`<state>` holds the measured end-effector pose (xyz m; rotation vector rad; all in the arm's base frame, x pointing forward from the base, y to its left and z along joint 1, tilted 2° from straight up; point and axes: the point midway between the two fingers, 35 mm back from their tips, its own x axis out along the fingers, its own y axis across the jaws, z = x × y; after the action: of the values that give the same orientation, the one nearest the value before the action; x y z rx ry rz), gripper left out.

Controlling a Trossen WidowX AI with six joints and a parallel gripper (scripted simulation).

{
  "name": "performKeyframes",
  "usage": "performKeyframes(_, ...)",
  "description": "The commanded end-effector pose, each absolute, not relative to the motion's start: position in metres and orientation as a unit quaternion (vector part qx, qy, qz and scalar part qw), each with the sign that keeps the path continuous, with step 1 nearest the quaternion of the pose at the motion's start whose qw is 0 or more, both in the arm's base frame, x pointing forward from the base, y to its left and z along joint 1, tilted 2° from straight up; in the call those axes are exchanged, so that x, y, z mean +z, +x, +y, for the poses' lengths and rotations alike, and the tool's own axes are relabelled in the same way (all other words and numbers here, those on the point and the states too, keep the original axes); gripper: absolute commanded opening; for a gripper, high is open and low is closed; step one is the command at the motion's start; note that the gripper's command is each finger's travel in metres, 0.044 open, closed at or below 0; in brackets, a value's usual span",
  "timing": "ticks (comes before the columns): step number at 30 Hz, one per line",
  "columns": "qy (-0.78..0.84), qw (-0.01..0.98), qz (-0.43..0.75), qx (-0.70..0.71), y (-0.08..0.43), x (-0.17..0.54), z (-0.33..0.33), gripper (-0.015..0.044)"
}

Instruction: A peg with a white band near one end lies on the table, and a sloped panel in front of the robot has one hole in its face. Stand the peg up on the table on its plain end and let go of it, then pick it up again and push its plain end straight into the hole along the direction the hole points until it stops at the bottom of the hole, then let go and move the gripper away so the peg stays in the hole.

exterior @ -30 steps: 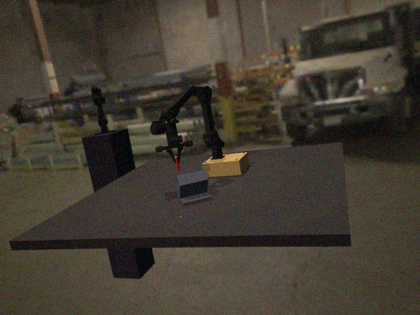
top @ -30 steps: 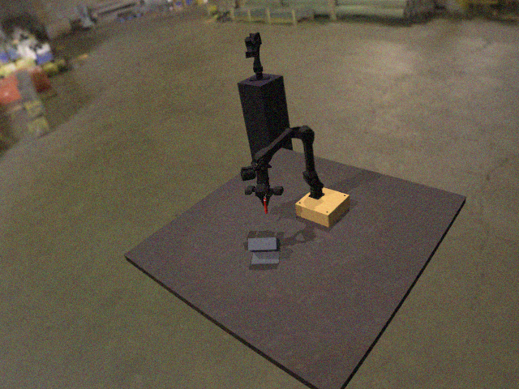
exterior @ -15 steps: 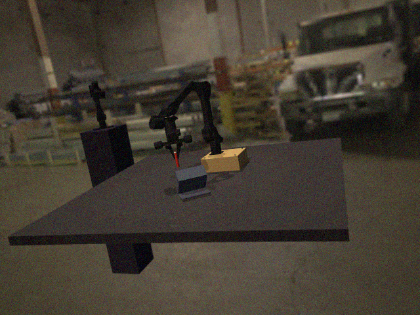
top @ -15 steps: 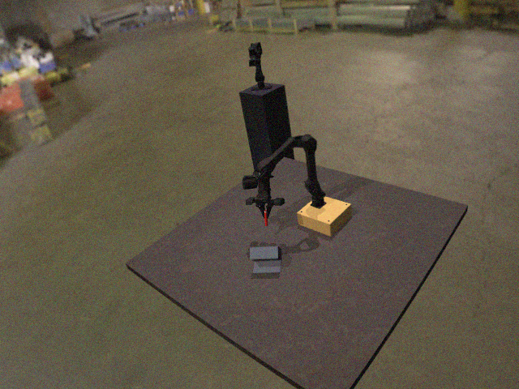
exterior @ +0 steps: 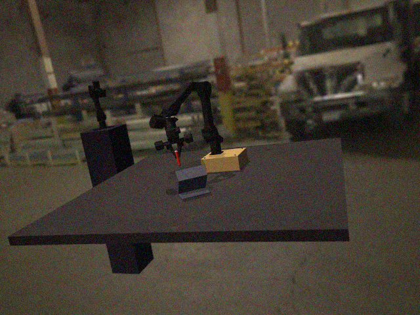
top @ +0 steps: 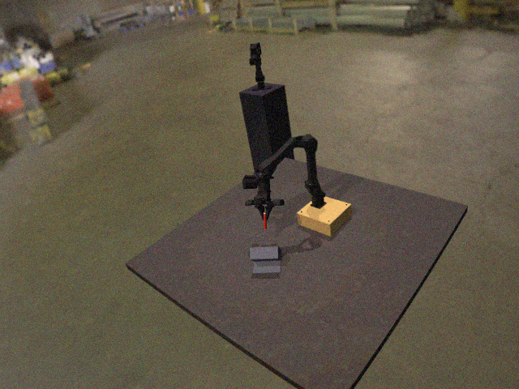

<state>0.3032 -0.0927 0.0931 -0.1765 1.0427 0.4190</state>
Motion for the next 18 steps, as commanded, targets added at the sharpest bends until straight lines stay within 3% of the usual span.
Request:
performKeyframes(1, -0.066, 0.853, 0.475, 0.204, 0.308, 0.095, -0.086, 0.0)
performKeyframes(18, -0.025, 0.881, 0.415, 0.226, 0.324, 0.106, -0.069, 0.0)
